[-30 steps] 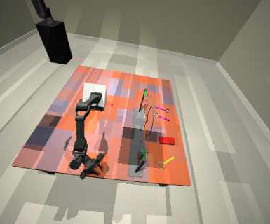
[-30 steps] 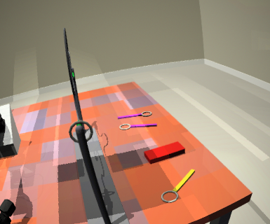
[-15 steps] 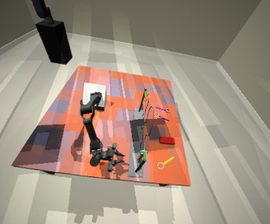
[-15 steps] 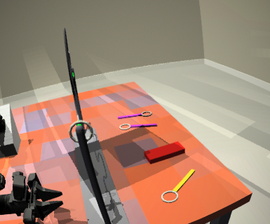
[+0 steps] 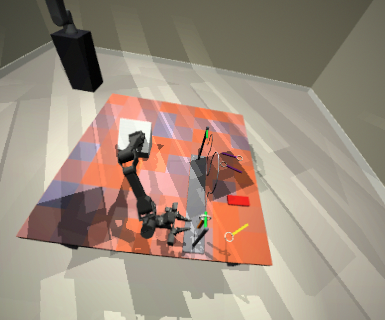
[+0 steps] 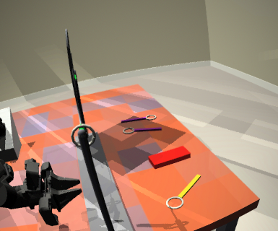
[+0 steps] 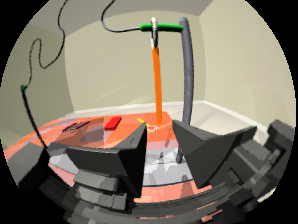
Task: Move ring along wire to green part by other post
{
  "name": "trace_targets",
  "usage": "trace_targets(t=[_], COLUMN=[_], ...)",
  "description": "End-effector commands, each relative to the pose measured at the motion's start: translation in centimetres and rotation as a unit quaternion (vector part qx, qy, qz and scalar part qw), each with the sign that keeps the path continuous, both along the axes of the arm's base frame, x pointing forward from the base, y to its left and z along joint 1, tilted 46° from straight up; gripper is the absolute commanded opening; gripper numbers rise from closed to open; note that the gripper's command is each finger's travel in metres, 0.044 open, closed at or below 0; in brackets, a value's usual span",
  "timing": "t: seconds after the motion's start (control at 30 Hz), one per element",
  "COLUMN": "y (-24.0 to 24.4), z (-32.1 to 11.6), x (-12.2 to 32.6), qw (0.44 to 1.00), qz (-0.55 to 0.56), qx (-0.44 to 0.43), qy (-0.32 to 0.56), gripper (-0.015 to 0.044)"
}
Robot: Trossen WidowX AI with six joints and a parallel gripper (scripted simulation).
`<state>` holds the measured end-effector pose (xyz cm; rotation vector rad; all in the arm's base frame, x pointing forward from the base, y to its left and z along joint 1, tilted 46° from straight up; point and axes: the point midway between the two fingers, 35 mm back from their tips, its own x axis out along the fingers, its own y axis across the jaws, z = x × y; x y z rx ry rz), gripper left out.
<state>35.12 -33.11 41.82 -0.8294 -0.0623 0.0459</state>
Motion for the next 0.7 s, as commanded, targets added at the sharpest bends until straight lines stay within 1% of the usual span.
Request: trace_targets(t=[0.0,0.67], y=[0.1,0.1], z=[0.7,1.0], x=[0.1,2.9], qw=[1.0,1.0], qz=[-0.009,-0.009], qx=[-0.003,-0.003], qy=[-0.001,-0.003], gripper=[0.016,0.016])
